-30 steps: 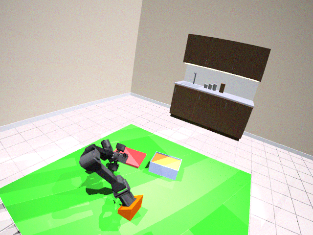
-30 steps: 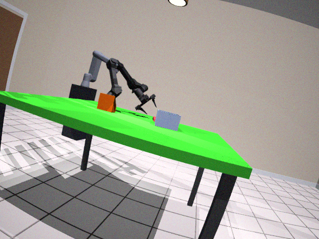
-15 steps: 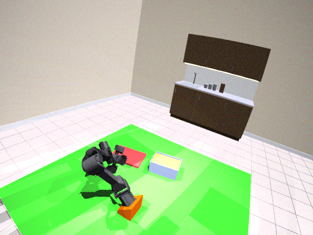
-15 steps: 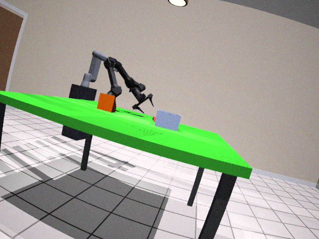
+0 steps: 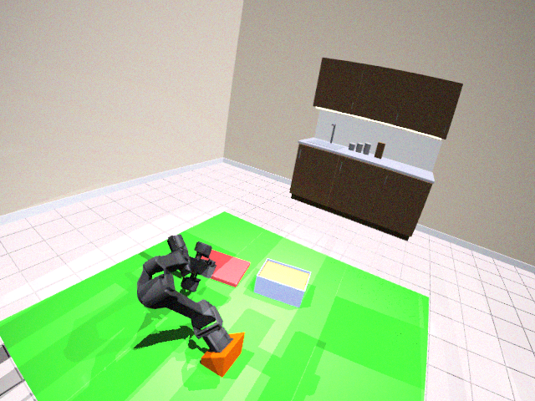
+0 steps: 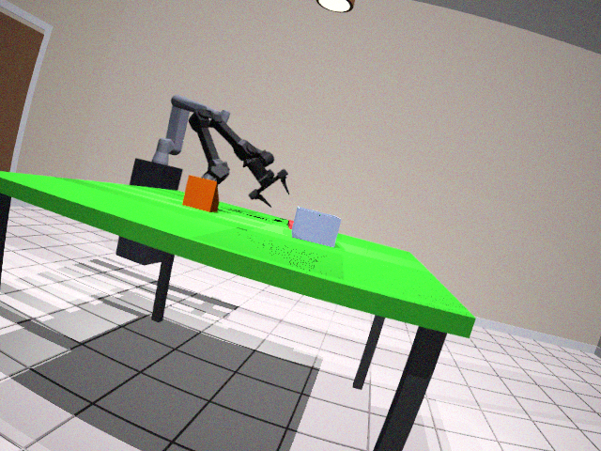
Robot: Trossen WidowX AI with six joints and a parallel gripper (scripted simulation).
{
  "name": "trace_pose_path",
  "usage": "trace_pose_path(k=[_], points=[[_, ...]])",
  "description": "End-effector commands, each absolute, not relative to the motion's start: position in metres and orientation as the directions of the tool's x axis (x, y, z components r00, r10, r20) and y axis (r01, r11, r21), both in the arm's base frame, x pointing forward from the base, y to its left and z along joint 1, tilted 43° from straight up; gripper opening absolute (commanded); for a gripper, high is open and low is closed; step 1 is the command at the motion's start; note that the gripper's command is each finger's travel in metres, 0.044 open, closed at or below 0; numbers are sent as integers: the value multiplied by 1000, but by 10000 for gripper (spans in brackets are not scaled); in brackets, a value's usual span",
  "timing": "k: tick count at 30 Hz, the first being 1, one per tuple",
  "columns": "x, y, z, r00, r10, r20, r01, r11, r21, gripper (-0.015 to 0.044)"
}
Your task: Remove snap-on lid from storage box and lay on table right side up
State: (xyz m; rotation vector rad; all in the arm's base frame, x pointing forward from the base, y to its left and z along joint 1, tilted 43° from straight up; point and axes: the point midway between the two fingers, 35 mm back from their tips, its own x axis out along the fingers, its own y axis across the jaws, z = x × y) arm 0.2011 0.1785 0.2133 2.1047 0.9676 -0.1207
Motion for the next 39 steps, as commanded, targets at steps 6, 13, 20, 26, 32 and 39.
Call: trace_pose_path(k=[6, 13, 20, 26, 32, 39], points=[[196, 166, 229, 703, 603, -377, 670, -386, 634, 440], [192, 156, 238, 703, 602, -378, 671, -386, 634, 440], [188, 146, 247, 703, 602, -379, 671, -385, 634, 440], [186, 142, 250, 703, 602, -379, 671, -384, 634, 440], [188, 144, 245, 703, 602, -379, 671, -385, 634, 440], [188, 144, 245, 703, 602, -379, 671, -385, 634, 440]])
